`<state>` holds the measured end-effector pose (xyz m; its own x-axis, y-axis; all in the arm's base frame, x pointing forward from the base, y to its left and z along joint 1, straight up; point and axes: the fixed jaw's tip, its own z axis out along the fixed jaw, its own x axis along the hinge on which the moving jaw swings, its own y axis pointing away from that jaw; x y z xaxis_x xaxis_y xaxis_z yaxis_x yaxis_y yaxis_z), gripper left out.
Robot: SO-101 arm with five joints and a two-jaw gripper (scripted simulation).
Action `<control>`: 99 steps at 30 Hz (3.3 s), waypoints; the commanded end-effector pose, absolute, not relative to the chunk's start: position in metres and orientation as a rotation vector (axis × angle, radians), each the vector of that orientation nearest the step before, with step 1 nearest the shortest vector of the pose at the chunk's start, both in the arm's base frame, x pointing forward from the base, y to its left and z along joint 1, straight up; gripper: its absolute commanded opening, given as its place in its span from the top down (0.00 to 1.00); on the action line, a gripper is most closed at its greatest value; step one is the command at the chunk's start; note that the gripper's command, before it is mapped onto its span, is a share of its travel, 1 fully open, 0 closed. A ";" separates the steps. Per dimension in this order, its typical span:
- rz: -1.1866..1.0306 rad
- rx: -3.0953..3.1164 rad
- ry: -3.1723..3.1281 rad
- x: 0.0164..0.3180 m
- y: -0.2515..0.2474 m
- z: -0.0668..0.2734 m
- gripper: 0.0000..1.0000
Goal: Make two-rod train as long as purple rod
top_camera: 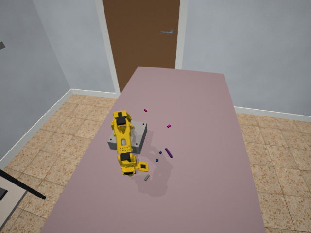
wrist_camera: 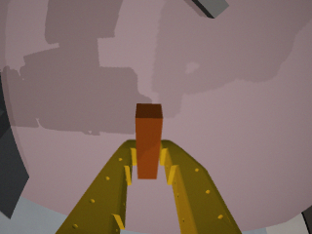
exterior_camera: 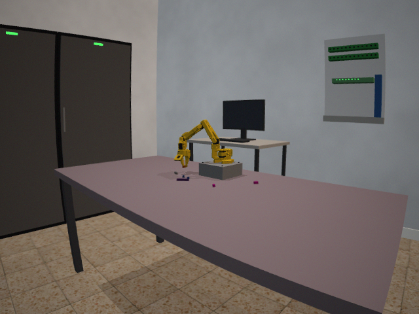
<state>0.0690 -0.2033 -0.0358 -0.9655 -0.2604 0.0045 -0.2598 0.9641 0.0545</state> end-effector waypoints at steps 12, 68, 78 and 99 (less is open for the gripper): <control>-0.038 0.993 -2.968 0.153 -0.161 -0.031 1.00; -0.003 2.899 -1.161 0.105 0.205 -0.035 1.00; -0.001 2.965 -0.983 0.077 0.218 -0.036 1.00; 0.000 2.985 -0.947 0.068 0.224 -0.032 1.00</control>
